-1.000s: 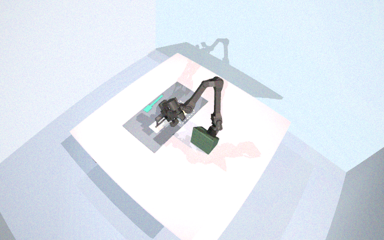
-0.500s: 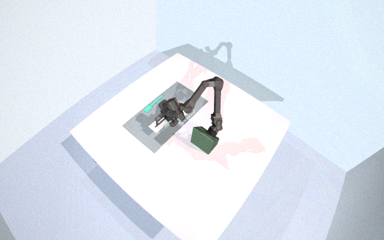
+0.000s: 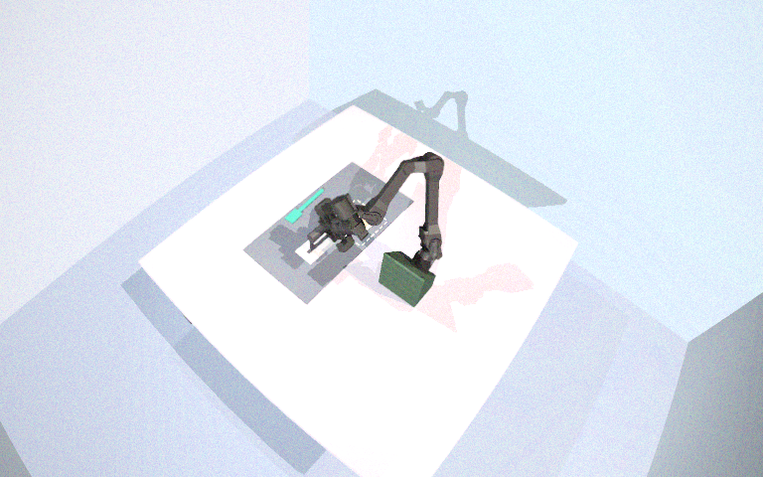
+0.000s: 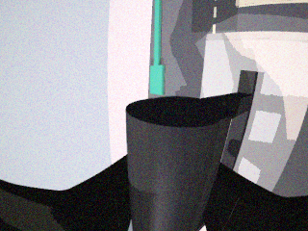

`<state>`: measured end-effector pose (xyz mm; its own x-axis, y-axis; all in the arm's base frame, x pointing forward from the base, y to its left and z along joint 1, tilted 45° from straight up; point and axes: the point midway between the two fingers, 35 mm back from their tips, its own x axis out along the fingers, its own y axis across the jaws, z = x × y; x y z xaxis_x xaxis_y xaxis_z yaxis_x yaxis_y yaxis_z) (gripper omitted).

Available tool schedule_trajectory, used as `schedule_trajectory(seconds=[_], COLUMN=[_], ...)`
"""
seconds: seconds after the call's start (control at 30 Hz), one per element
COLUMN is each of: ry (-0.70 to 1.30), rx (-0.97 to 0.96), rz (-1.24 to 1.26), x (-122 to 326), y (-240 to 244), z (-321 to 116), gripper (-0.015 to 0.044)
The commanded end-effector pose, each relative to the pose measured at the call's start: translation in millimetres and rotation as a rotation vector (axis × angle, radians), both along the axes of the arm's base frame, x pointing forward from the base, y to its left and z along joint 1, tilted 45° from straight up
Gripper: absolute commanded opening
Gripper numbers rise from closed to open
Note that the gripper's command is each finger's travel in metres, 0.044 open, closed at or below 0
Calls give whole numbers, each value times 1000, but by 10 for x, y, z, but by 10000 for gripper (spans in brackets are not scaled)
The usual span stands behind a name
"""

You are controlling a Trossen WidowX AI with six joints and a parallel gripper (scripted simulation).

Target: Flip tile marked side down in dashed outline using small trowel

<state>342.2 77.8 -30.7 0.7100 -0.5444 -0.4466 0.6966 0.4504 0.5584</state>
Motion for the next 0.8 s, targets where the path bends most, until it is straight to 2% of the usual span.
schedule_trajectory(seconds=[0.0,0.37,0.77], ry=[-6,2,98], rx=[4,0,16], rz=[-1,0,-7], x=[7,4,254], y=[9,-3,-280], z=[7,1,121], gripper=[0,0,0])
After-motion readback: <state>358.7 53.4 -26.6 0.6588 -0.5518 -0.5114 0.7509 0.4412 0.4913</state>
